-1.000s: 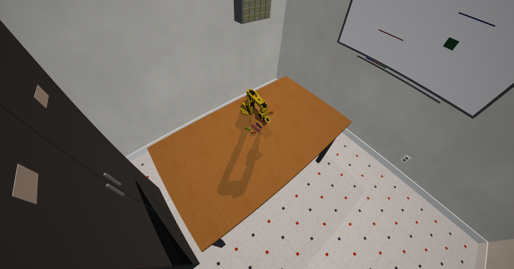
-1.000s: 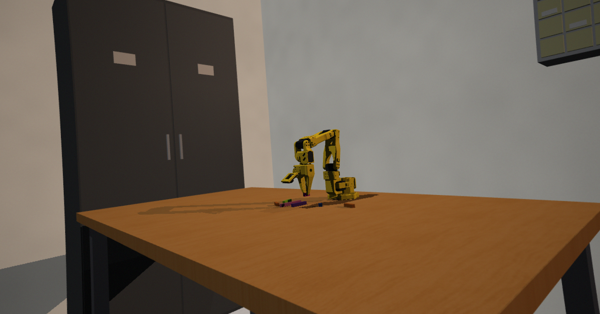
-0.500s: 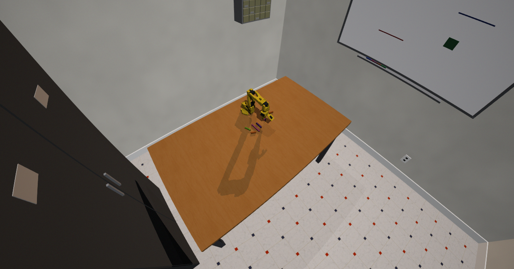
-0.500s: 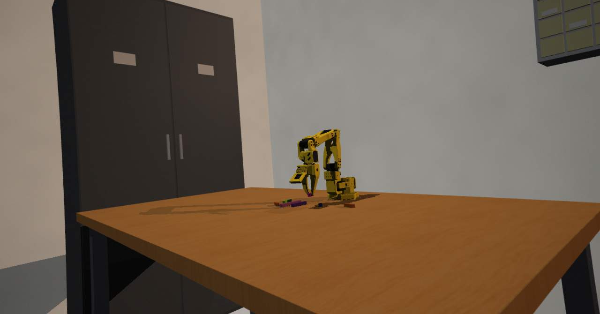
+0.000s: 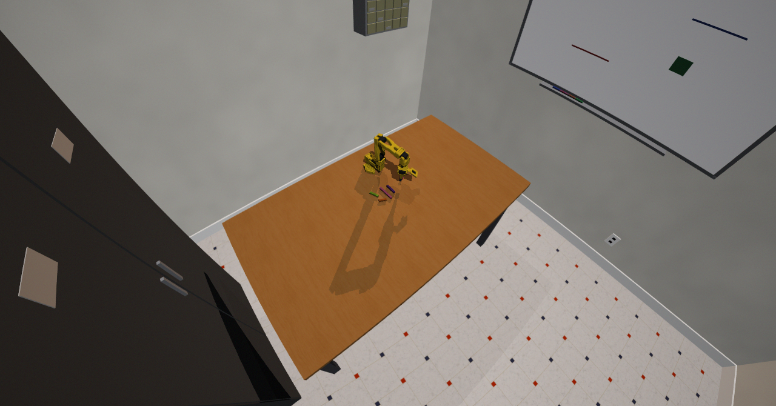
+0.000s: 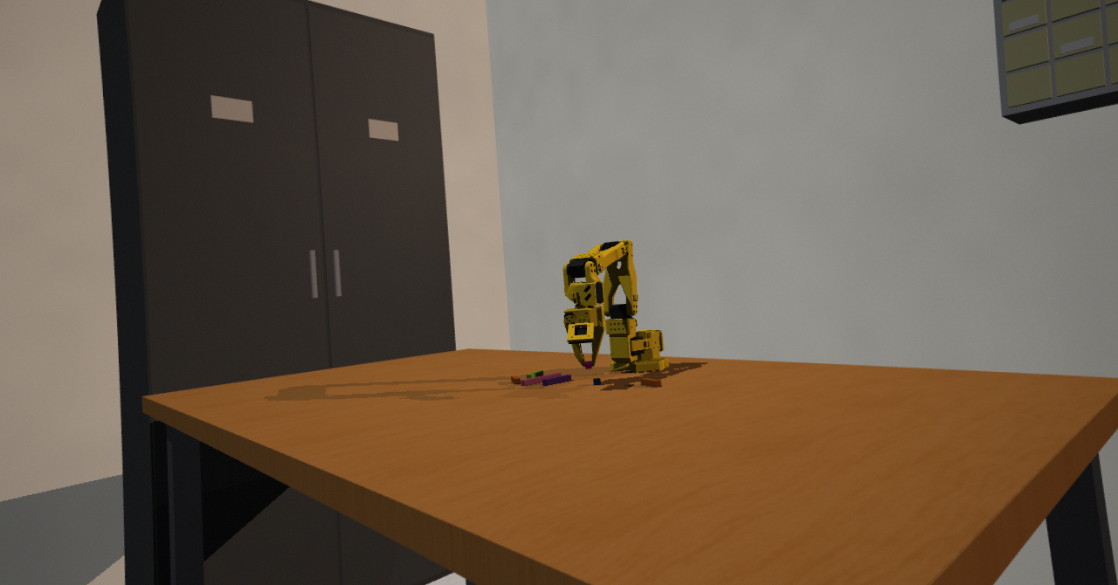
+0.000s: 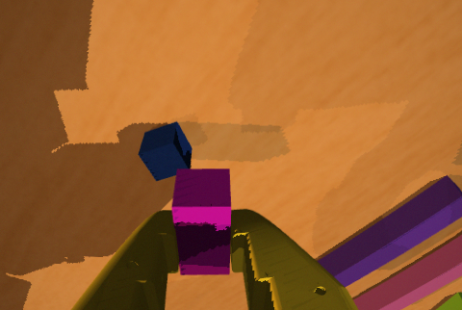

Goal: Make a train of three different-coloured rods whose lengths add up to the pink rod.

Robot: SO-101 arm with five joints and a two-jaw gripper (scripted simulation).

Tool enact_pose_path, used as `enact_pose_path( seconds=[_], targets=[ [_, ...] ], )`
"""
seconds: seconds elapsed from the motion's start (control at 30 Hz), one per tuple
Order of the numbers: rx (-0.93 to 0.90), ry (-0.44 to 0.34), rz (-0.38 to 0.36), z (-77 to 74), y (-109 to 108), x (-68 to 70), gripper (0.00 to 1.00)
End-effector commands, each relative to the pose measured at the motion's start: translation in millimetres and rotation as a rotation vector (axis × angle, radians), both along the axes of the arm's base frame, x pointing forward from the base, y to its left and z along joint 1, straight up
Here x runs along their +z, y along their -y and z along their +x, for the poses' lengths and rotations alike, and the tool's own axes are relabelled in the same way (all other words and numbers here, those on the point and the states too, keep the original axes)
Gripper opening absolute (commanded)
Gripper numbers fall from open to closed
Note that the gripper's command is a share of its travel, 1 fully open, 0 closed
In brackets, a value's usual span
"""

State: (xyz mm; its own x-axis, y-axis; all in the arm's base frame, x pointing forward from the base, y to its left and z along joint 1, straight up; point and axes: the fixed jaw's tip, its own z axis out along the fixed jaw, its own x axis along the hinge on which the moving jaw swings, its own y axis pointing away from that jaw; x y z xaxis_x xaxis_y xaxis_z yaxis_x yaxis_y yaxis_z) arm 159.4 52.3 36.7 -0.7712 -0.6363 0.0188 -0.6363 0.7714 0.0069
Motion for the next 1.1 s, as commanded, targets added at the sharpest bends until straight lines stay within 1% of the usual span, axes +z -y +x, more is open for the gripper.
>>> enact_pose_path(
  seconds=[0.0, 0.03, 0.23, 0.37, 1.07],
  targets=[
    [0.103, 0.101, 0.029, 12.1, -10, 13.0, 0.00],
    [0.103, 0.101, 0.029, 12.1, -10, 13.0, 0.00],
    [0.283, 0.101, 0.029, 9.0, -20, 11.7, 0.00],
    [0.341, 0.101, 0.028, 7.9, -23, 11.3, 0.00],
    [0.358, 0.101, 0.028, 7.5, -24, 11.1, 0.00]
  ],
)
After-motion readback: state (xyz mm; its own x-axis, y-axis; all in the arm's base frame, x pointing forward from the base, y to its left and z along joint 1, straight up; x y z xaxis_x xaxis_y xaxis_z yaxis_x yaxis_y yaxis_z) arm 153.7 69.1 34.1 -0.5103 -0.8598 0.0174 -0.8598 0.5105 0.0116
